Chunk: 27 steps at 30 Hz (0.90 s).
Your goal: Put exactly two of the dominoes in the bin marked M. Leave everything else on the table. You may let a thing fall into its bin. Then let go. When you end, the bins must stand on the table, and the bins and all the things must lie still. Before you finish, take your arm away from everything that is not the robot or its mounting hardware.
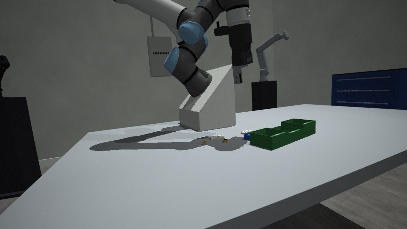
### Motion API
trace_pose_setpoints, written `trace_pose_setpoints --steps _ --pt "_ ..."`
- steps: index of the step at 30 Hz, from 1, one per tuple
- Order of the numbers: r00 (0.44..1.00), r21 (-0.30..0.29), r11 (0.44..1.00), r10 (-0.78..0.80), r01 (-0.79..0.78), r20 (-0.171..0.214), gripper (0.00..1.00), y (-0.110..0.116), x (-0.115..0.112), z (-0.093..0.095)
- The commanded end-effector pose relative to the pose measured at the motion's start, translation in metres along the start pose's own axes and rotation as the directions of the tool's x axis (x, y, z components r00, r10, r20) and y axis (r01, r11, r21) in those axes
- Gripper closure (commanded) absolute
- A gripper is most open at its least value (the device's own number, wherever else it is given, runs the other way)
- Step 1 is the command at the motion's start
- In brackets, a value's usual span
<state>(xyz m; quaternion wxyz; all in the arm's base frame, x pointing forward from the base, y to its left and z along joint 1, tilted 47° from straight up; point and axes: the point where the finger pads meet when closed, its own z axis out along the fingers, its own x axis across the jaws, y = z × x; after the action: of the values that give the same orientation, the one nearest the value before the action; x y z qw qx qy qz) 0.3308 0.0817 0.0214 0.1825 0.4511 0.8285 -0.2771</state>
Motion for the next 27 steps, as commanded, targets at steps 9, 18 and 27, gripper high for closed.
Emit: trace_pose_setpoints --steps 9,18,27 --pt "0.943 -0.068 0.949 0.315 -0.309 0.108 0.69 0.011 -0.010 -0.008" --pt "0.893 -0.110 0.902 0.429 -0.416 0.136 0.69 0.014 -0.013 -0.010" --pt "0.847 -0.123 0.855 0.517 -0.503 0.124 0.69 0.026 -0.017 0.000"
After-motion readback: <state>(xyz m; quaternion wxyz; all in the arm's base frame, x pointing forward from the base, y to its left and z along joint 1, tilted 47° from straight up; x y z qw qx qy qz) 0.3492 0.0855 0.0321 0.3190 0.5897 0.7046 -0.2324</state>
